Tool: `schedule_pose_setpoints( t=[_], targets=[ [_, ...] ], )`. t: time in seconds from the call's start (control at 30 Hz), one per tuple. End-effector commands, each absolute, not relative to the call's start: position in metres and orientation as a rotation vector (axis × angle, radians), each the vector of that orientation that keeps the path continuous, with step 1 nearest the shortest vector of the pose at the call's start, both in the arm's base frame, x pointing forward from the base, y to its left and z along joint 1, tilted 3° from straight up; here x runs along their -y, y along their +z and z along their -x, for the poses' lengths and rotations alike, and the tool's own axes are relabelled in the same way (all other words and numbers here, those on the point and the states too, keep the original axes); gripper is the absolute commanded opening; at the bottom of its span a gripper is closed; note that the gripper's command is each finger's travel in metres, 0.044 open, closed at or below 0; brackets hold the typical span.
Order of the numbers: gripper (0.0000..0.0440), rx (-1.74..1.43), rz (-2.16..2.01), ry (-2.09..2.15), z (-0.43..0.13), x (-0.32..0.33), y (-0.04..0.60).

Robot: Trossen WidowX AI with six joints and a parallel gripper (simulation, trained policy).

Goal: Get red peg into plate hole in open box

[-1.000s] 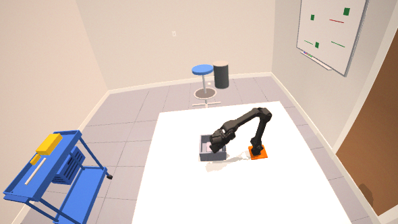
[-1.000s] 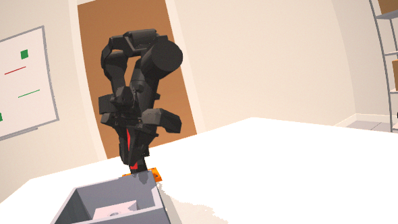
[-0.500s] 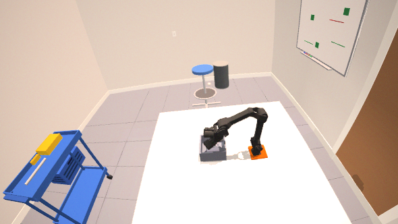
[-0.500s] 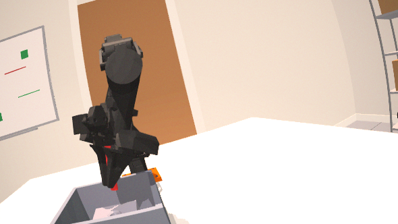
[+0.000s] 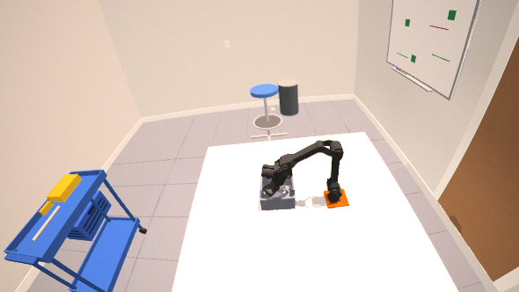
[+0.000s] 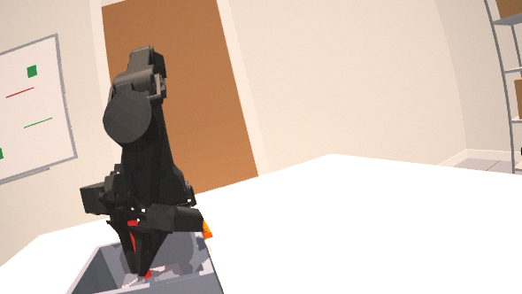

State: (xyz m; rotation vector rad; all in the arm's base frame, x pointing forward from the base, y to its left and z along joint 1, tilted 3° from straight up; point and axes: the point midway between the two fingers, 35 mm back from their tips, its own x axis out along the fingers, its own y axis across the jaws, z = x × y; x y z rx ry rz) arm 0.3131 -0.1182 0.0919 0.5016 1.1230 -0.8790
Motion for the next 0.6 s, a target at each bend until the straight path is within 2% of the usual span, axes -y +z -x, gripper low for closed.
schedule_pose_setpoints(
  t=[0.0, 0.17, 0.23, 0.33, 0.57],
  targets=[
    [0.0052, -1.179, -0.485, -0.834, -0.311, 0.118, 0.077],
    [0.0169, -1.212, -0.488, -0.806, -0.314, 0.12, 0.068],
    [0.0181, -1.221, -0.47, -0.791, -0.316, 0.123, 0.068],
    [0.0225, -1.221, -0.466, -0.766, -0.324, 0.125, 0.073],
    [0.0409, -1.218, -0.473, -0.713, -0.345, 0.127, 0.084]
  ],
)
